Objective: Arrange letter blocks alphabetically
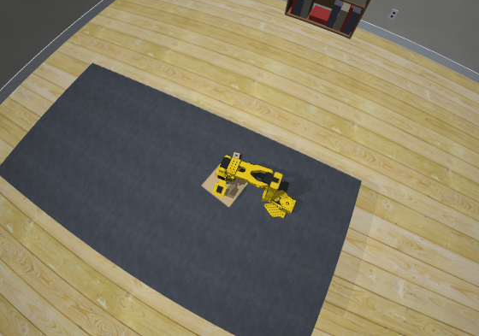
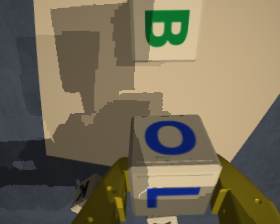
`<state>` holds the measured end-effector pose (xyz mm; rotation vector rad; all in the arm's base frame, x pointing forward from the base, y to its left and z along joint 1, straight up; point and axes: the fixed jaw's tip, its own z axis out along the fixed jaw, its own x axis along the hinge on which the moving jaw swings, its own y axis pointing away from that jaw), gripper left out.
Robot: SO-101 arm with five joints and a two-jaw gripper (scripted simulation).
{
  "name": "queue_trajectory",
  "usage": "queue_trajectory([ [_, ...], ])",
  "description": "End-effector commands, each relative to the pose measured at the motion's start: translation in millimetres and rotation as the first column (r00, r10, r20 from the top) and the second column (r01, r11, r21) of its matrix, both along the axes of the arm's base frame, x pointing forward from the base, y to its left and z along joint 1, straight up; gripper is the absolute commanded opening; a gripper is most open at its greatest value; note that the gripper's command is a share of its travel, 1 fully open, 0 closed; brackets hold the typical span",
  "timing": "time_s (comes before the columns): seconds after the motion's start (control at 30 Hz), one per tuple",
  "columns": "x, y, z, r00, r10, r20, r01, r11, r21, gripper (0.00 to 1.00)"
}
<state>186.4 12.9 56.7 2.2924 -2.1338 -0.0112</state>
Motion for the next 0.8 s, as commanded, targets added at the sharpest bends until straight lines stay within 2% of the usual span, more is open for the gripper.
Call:
queue_trajectory([
  [0.0,8.5,2.4,13.5,0.996,0.0,0.093,-0.001,1.0,0.009,0.0],
  [0.77,9.3,0.1,13.5,0.996,0.006,0.093,-0.007,1.0,0.007,0.0],
])
